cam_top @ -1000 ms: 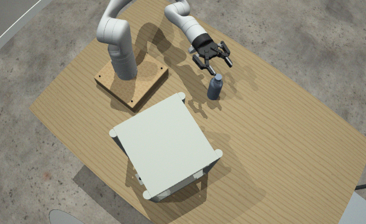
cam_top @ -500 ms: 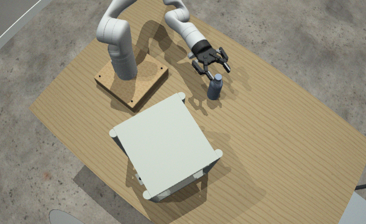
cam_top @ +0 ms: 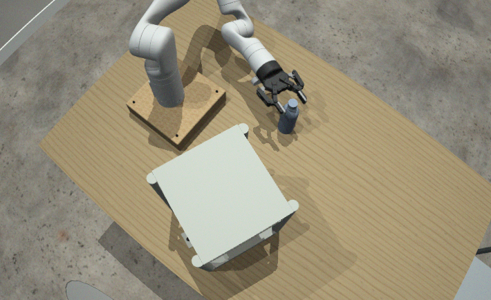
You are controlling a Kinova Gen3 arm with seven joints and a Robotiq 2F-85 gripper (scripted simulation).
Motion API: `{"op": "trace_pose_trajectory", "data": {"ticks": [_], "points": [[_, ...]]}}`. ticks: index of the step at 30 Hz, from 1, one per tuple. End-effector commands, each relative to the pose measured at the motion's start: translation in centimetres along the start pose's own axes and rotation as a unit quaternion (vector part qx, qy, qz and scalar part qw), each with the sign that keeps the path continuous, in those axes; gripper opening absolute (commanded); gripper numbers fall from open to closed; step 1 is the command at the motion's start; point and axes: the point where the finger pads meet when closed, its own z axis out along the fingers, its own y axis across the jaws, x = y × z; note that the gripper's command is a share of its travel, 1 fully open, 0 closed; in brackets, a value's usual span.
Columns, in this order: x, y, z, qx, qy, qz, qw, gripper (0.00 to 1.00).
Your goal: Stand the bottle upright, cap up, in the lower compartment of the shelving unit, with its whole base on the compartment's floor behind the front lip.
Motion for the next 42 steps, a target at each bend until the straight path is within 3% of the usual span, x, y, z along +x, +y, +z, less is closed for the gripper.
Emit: {"op": "trace_pose_trajectory", "data": {"ticks": [1,21,42], "points": [[0.7,-0.1,0.2,0.0,-0.003,-0.004,1.0,0.73],[4.7,-0.1,0.2,0.0,-0.003,-0.004,1.0,0.73],[6.6,-0.1,0.2,0.0,-0.003,-0.004,1.0,0.73]]}}
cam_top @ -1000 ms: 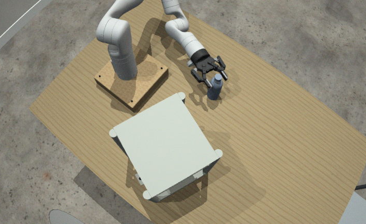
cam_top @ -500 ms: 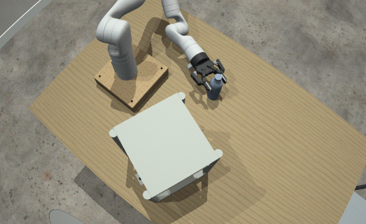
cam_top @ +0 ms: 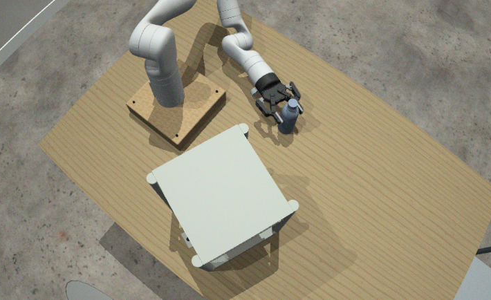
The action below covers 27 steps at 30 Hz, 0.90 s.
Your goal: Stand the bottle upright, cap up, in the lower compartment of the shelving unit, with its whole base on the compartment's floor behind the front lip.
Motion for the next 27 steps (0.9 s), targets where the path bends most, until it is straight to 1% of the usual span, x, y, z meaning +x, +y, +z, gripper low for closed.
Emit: {"op": "trace_pose_trajectory", "data": {"ticks": [1,27], "points": [[0.11,-0.01,0.05,0.0,-0.001,0.0,1.0,0.73],[0.49,-0.02,0.05,0.0,-0.001,0.0,1.0,0.73]]}}
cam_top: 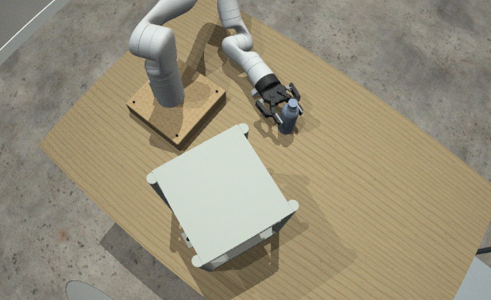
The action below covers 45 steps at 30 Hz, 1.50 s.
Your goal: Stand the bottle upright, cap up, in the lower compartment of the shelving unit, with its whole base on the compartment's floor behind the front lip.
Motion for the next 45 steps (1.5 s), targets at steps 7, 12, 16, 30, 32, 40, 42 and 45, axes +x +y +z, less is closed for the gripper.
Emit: {"op": "trace_pose_trajectory", "data": {"ticks": [7,12,16,30,32,40,42,45], "points": [[-0.06,0.01,0.0,0.0,0.0,0.0,1.0,0.73],[-0.06,0.01,0.0,0.0,0.0,0.0,1.0,0.73],[-0.06,0.01,0.0,0.0,0.0,0.0,1.0,0.73],[-0.06,0.01,0.0,0.0,0.0,0.0,1.0,0.0],[-0.06,0.01,0.0,0.0,0.0,0.0,1.0,0.0],[-0.06,0.01,0.0,0.0,0.0,0.0,1.0,0.0],[-0.06,0.01,0.0,0.0,0.0,0.0,1.0,0.0],[-0.06,0.01,0.0,0.0,0.0,0.0,1.0,0.0]]}}
